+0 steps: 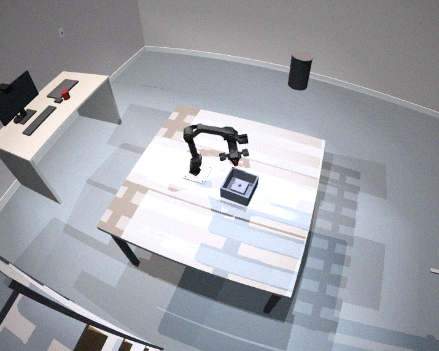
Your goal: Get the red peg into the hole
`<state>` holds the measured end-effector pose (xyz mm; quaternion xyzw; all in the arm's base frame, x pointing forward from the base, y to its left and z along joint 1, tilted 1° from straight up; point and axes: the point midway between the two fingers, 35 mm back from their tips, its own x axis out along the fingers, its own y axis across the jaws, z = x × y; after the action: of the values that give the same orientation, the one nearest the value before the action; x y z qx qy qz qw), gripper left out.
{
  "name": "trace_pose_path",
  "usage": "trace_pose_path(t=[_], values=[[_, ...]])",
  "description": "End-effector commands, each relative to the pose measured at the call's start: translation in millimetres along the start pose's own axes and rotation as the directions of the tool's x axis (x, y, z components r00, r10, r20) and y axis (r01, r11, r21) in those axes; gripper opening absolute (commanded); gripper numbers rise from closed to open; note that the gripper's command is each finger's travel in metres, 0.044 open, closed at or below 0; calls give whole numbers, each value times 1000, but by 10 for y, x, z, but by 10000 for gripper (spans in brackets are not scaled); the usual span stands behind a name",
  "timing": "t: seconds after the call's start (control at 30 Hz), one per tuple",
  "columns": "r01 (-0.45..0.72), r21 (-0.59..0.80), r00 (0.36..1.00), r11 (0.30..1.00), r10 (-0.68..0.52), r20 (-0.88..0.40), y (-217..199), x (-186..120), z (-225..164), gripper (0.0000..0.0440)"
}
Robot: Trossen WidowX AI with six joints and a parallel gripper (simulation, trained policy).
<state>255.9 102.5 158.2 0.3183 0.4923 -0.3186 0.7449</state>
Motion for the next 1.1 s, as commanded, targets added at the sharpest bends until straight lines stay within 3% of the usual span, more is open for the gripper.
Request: trace_pose_path(t=[0.0,0.53,1.07], values=[[-1,27,1000,1000,0,26,41,41,183,0],[21,39,998,999,-23,60,78,457,820,1],[30,-97,999,995,-32,-20,11,880,981,0]])
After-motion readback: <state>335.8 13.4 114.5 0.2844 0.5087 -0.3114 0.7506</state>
